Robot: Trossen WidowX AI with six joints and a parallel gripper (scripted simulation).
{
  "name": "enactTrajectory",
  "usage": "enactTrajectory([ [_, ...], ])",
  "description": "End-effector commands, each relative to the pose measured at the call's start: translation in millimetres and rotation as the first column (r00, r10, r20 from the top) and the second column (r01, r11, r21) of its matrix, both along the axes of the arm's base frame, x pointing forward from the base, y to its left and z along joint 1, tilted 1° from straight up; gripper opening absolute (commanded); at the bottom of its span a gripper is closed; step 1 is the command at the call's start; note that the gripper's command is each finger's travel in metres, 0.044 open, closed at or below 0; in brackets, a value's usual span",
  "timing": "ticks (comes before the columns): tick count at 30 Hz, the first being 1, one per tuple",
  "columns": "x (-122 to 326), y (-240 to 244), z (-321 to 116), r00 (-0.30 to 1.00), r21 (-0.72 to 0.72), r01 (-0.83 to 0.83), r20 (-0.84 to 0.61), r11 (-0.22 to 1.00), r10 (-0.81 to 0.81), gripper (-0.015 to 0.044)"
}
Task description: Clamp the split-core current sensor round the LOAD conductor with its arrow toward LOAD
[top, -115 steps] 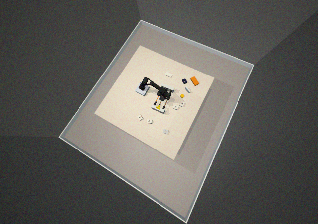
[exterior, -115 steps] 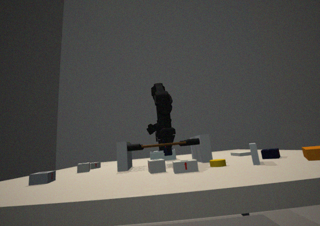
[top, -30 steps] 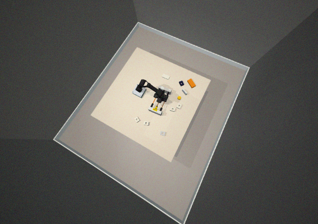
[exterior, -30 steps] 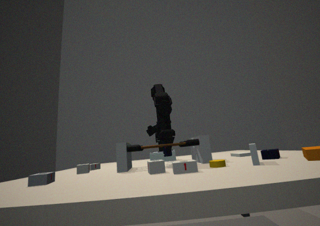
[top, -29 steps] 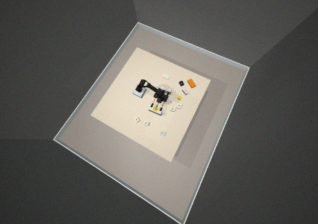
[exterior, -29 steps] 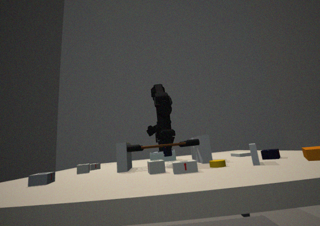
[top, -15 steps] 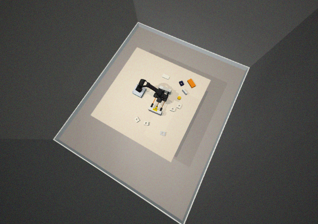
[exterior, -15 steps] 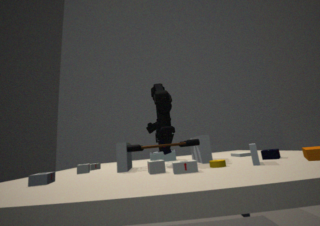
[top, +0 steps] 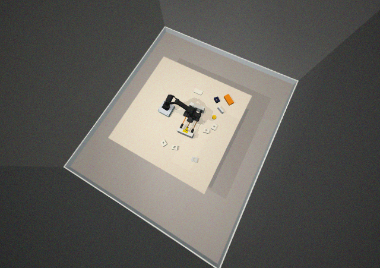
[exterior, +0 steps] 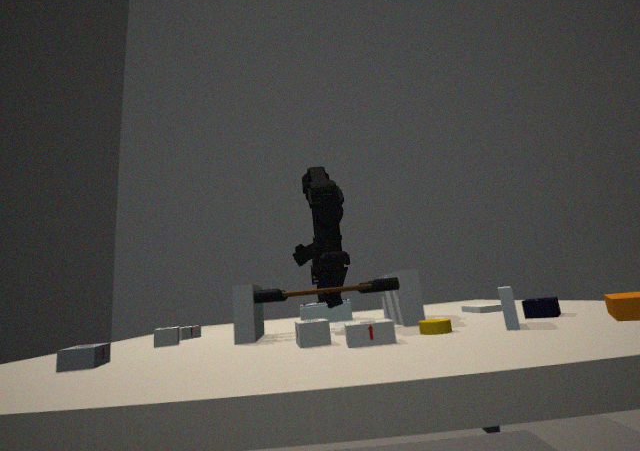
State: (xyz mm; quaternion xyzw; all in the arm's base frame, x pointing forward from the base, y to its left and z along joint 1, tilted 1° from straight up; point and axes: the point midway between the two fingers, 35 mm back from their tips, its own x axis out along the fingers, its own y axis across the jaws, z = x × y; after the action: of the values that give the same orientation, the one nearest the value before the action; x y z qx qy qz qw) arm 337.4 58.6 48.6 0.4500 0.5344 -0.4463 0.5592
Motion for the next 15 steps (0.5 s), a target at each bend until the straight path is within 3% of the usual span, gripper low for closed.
enactTrajectory([
  [1, 0.0, 0.0, -0.2, 1.000, 0.000, 0.000, 0.000, 1.000, 0.000, 0.0131],
  [13, 0.1, -1.0, 1.4, 1.000, 0.001, 0.000, 0.005, 1.000, 0.000, 0.0440],
  [15, 0.1, -0.1, 0.1, 1.000, 0.000, 0.000, 0.001, 1.000, 0.000, 0.0388],
])
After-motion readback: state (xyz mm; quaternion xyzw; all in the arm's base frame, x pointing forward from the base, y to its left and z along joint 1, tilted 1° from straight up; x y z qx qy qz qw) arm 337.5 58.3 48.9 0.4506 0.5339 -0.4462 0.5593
